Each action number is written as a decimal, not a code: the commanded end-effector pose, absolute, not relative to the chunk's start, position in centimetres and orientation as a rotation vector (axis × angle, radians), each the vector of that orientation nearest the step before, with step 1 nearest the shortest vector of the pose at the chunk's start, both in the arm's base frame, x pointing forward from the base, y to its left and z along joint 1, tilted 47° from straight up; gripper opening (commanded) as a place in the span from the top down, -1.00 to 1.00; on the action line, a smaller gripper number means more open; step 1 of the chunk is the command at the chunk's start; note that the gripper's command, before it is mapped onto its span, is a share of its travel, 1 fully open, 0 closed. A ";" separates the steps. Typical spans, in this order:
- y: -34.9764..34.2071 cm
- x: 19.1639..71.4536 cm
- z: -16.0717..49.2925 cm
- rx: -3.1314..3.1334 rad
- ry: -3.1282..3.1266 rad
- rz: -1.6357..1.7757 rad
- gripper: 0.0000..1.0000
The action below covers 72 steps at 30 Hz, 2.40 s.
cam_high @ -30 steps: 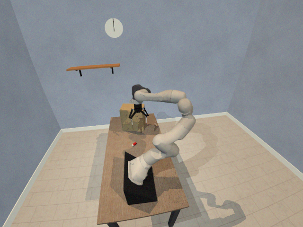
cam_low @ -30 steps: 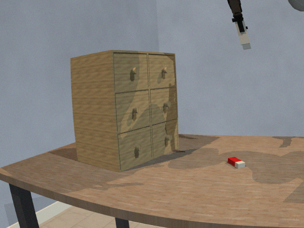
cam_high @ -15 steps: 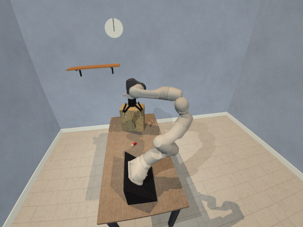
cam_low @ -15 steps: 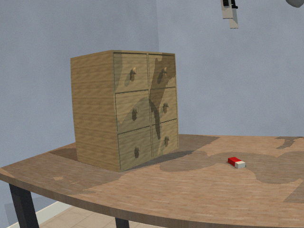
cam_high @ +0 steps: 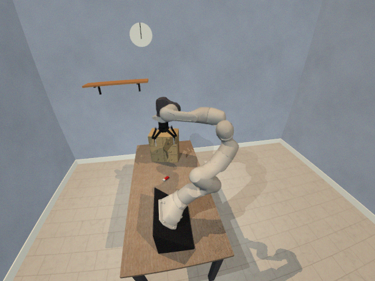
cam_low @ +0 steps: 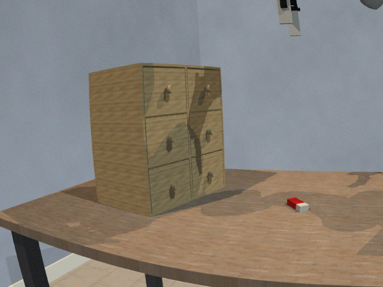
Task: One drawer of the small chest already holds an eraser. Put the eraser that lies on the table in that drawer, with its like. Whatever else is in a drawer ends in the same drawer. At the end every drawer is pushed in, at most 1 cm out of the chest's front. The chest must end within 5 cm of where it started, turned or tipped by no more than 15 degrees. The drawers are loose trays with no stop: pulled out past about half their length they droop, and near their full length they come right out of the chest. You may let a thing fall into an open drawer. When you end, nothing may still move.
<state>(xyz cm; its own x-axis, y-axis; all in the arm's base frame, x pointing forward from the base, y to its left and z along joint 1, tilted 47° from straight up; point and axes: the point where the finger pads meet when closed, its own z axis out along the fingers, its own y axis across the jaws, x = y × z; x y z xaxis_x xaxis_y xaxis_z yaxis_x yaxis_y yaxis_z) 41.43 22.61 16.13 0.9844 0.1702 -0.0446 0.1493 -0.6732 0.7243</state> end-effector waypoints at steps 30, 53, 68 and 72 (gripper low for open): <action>18.3 42.2 12.1 2.327 0.106 0.085 -1.00; 12.3 43.4 6.5 2.329 -0.044 0.160 -1.00; 11.5 44.6 5.8 2.312 0.025 0.320 -1.00; 11.3 45.0 5.6 2.305 0.047 0.371 -1.00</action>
